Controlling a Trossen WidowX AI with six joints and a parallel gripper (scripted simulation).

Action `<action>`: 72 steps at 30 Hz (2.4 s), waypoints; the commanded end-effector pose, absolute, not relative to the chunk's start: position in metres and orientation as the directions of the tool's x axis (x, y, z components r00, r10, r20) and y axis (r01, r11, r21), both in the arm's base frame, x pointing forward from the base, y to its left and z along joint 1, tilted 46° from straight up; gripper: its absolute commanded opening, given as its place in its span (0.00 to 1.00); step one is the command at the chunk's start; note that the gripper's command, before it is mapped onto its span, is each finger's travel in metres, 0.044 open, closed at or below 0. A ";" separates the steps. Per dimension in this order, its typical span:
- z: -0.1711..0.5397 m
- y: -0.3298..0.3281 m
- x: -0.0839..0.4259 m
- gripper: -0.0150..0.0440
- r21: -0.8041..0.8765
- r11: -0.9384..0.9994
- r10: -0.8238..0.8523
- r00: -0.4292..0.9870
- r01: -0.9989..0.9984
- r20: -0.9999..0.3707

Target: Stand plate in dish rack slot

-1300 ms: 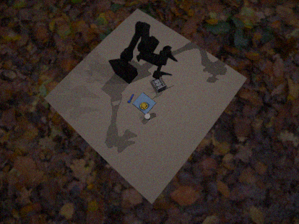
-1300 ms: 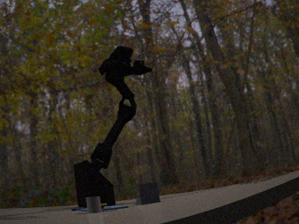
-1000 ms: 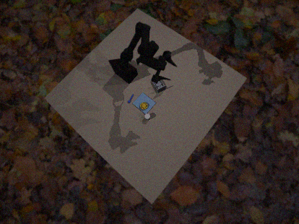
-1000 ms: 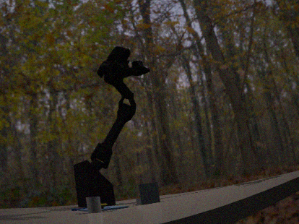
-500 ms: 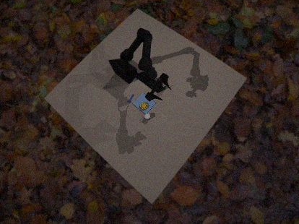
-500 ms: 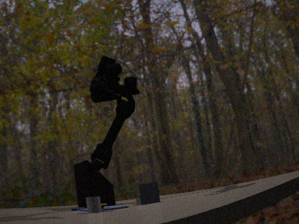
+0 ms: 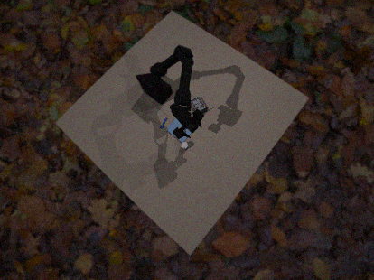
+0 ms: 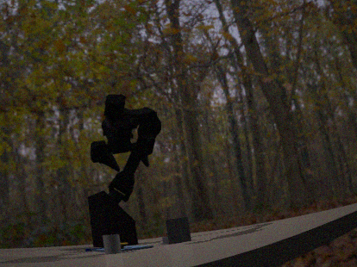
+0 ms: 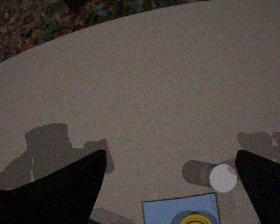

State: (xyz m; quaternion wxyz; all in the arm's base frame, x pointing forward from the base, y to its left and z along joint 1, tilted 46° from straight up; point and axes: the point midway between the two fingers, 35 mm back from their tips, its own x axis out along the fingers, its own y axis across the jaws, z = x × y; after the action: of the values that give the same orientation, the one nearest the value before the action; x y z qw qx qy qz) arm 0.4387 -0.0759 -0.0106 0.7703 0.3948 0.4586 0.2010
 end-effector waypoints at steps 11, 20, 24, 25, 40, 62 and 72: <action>-0.103 -0.023 0.366 0.93 0.711 0.702 0.709 0.139 -0.044 -0.691; -0.129 0.007 0.324 0.93 0.713 0.688 0.710 -0.080 -0.137 -0.700; -0.130 0.006 0.325 0.93 0.713 0.688 0.710 -0.080 -0.137 -0.700; -0.130 0.006 0.325 0.93 0.713 0.688 0.710 -0.080 -0.137 -0.700; -0.147 0.022 0.324 0.93 0.713 0.688 0.709 -0.080 -0.137 -0.700; -0.172 0.047 0.320 0.93 0.715 0.685 0.712 -0.081 -0.137 -0.698; -0.172 0.048 0.320 0.84 0.715 0.685 0.712 -0.081 -0.137 -0.698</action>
State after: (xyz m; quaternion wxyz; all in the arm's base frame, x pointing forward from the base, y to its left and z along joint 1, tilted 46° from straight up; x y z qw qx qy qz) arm 0.3191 0.0468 -0.1723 0.6411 0.2165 0.6579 0.3305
